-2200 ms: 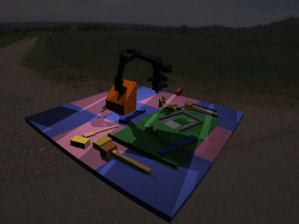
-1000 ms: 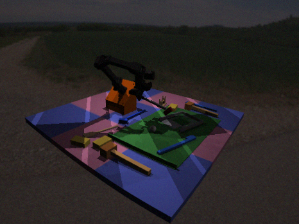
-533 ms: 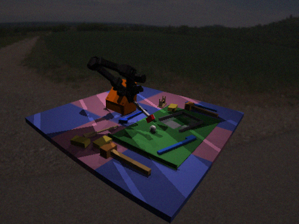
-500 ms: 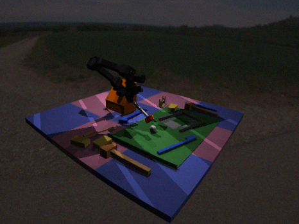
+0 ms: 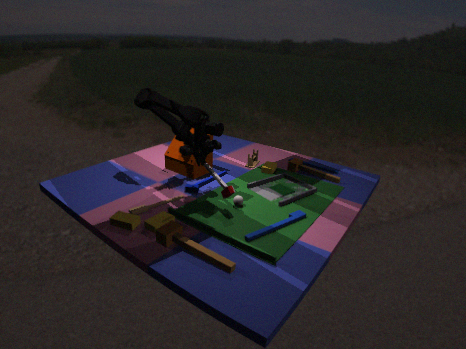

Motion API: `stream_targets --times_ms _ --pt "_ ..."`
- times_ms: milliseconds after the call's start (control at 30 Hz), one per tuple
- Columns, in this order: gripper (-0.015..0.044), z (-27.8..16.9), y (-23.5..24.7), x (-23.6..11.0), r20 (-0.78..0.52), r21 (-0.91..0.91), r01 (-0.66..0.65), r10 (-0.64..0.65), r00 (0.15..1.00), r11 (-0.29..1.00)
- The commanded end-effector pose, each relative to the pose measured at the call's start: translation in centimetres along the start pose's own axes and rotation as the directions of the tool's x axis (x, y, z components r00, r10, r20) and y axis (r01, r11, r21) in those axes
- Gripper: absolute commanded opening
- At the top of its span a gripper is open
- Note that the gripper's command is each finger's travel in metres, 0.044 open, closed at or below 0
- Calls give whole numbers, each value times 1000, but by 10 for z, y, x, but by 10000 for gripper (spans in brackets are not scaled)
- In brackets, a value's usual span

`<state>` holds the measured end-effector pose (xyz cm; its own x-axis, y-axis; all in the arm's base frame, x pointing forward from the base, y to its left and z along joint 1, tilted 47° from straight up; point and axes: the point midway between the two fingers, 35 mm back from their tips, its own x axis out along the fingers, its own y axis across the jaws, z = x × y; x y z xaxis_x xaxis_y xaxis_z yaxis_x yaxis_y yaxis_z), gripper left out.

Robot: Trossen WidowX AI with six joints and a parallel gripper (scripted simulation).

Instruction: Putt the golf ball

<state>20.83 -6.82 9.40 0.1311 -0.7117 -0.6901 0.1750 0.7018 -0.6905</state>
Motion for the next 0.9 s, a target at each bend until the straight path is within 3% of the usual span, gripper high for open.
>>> stream_targets --times_ms 0,867 --pt "0 0 -2 13 8 0 8 -8 1000 1000" --pt "0 0 -4 43 6 6 13 -13 1000 1000"
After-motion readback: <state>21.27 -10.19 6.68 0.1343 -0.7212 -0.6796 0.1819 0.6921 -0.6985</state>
